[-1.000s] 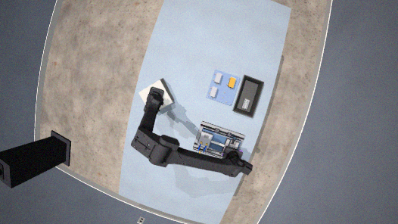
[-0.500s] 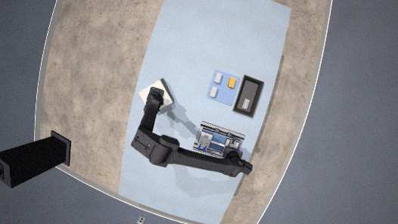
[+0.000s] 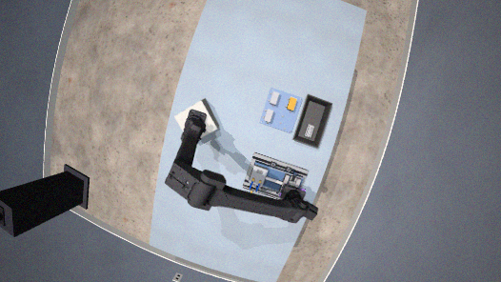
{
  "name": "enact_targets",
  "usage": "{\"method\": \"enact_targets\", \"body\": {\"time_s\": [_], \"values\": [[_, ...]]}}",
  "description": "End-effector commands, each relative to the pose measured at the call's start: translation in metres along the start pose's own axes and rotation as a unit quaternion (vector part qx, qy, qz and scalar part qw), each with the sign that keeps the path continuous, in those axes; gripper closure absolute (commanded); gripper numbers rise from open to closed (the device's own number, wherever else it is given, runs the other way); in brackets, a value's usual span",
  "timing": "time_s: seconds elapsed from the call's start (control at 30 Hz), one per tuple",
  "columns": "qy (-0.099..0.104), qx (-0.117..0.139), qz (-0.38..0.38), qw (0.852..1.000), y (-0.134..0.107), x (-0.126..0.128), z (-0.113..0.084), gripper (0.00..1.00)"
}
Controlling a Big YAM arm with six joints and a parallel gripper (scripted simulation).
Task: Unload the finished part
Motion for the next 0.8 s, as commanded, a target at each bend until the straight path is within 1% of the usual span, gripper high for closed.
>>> {"method": "enact_targets", "body": {"time_s": [0.0,0.33,0.37,0.77], "values": [[0.005,-0.002,-0.002,1.000,0.0067,0.0030,0.0042,0.36],[0.005,-0.002,-0.002,1.000,0.0067,0.0030,0.0042,0.36],[0.005,-0.002,-0.002,1.000,0.0067,0.0030,0.0042,1.00],[0.004,-0.002,-0.003,1.000,0.0064,0.0028,0.0042,1.00]]}}
Point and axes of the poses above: the point where the finger pads meet when closed, its own z axis out along the fingers, its own x axis across the jaws, y = z × x, the point moved 9 cm from there along -z, back along the fingers, and after that the axes turned 14 degrees about -z, right-handed, at the moved point
